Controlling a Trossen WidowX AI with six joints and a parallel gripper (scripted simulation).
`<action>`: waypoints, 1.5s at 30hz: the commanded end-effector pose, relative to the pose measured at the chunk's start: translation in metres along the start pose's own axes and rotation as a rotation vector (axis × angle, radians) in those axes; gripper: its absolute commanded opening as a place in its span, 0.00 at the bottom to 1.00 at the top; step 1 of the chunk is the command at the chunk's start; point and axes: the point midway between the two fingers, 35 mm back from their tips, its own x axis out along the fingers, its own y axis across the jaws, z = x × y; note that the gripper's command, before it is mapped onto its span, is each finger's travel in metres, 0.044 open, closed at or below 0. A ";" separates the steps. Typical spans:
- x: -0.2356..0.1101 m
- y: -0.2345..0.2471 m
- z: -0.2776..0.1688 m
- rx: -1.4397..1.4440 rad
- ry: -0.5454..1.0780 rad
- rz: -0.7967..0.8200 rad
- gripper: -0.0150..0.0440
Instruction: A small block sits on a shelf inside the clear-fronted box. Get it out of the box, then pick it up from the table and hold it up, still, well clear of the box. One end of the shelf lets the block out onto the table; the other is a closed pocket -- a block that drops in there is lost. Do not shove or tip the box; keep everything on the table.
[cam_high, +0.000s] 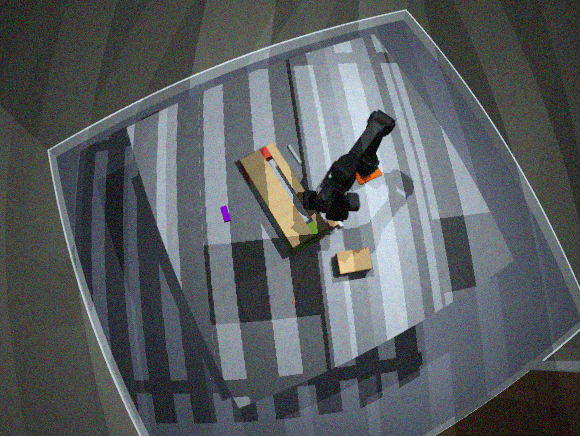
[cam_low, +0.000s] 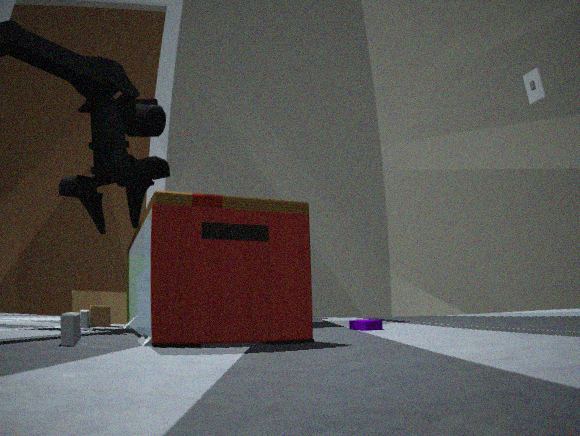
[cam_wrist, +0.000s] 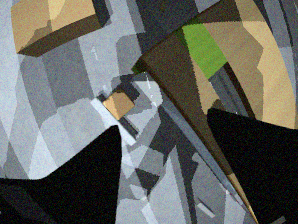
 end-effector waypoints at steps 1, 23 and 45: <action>-0.005 0.012 0.003 -0.952 0.064 -0.115 0.74; -0.011 0.028 0.008 -2.102 0.241 -0.162 0.74; 0.081 0.040 -0.010 -2.102 0.241 -0.162 0.74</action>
